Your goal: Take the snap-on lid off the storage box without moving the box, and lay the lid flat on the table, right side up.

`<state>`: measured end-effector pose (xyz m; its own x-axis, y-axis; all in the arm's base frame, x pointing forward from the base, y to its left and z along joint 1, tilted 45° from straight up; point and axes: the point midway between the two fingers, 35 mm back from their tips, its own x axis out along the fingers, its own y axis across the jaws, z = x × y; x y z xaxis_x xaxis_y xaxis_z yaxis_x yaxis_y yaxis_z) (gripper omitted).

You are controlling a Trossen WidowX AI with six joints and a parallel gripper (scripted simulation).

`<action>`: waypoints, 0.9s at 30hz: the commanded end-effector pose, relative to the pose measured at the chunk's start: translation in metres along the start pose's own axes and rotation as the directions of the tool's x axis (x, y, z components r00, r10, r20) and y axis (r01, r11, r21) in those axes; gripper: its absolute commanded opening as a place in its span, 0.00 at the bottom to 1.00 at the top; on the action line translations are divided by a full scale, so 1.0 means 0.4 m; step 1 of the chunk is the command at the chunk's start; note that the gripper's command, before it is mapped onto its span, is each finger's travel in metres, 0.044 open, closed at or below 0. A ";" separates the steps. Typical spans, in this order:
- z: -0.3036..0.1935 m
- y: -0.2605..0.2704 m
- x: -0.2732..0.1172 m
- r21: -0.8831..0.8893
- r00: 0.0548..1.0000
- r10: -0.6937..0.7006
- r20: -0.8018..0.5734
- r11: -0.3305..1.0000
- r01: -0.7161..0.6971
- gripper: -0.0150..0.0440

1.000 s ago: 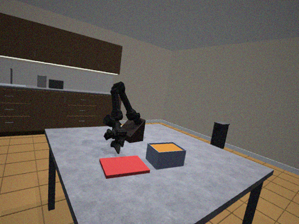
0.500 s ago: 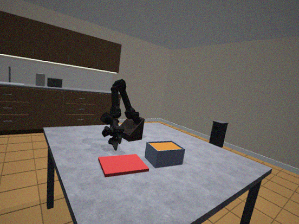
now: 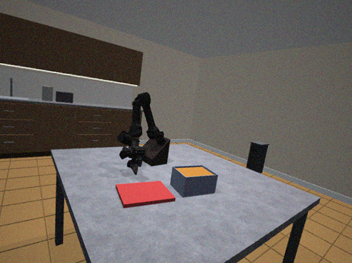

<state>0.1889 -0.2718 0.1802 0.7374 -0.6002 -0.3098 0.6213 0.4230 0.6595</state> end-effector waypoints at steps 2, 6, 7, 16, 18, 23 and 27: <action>0.004 0.018 -0.018 -0.005 1.000 0.005 0.004 1.000 -0.005 1.00; 0.004 0.028 -0.036 -0.005 1.000 0.005 0.004 1.000 -0.005 1.00; 0.004 0.030 -0.040 -0.005 1.000 0.005 0.004 1.000 -0.005 1.00; 0.005 0.053 -0.080 -0.005 1.000 0.005 0.004 1.000 -0.005 1.00; 0.005 0.057 -0.088 -0.005 1.000 0.005 0.004 1.000 -0.005 1.00; 0.005 0.070 -0.110 -0.005 1.000 0.005 0.004 1.000 -0.005 1.00; 0.005 0.080 -0.128 -0.005 1.000 0.005 0.004 1.000 -0.005 1.00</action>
<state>0.1723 -0.2334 0.2114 0.7370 -0.5998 -0.3116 0.6220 0.4215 0.6599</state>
